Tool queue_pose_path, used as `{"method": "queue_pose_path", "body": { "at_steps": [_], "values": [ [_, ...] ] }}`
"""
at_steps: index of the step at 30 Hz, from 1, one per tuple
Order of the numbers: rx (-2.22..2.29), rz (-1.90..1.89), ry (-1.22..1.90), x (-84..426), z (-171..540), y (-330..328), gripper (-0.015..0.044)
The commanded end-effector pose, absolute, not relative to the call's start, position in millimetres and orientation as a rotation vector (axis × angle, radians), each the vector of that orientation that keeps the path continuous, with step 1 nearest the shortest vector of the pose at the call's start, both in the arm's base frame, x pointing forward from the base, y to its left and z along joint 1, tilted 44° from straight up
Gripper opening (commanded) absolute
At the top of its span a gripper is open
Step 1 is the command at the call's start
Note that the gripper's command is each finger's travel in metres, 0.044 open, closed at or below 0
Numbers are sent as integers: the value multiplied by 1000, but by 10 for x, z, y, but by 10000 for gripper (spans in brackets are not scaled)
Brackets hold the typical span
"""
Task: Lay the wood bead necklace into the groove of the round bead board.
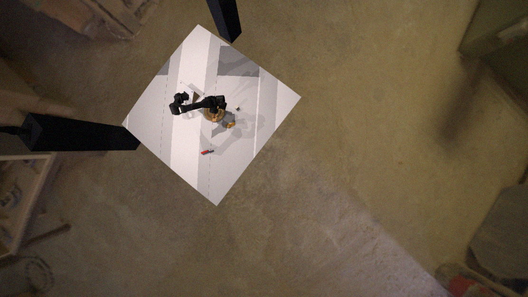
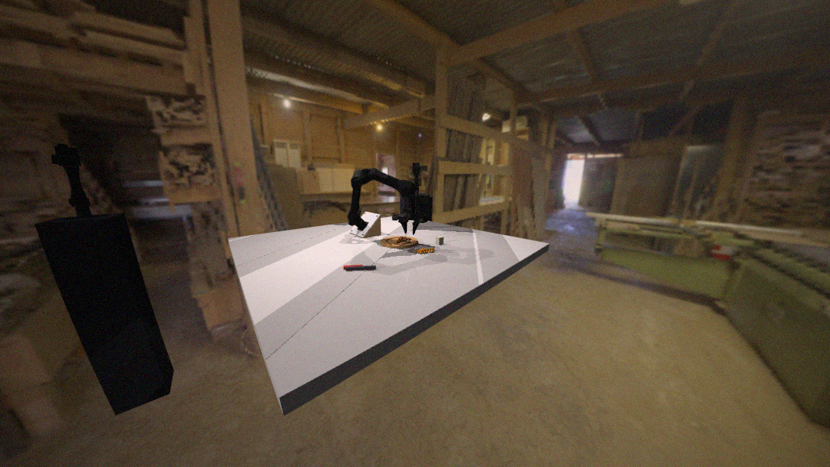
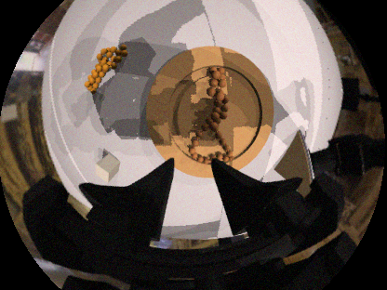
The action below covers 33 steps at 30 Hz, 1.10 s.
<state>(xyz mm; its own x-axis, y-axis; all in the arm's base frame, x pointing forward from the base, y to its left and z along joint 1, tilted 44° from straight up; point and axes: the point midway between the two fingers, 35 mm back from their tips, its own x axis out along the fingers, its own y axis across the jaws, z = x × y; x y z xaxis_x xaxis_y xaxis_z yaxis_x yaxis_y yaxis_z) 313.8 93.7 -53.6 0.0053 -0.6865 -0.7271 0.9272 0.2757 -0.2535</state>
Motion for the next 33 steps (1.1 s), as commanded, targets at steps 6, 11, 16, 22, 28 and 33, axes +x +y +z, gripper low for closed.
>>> {"method": "queue_pose_path", "body": {
  "at_steps": [6,11,16,22,28,33],
  "values": [
    [340,-1297,886,3147,-570,908,163],
    [338,-1299,885,3147,-627,848,129],
    [336,-1300,884,3145,-682,787,120],
    [334,-1302,883,3140,-739,723,120],
    [340,-1303,887,3139,-732,746,15],
    [340,-1303,887,3139,-732,746,0]
  ]
}}
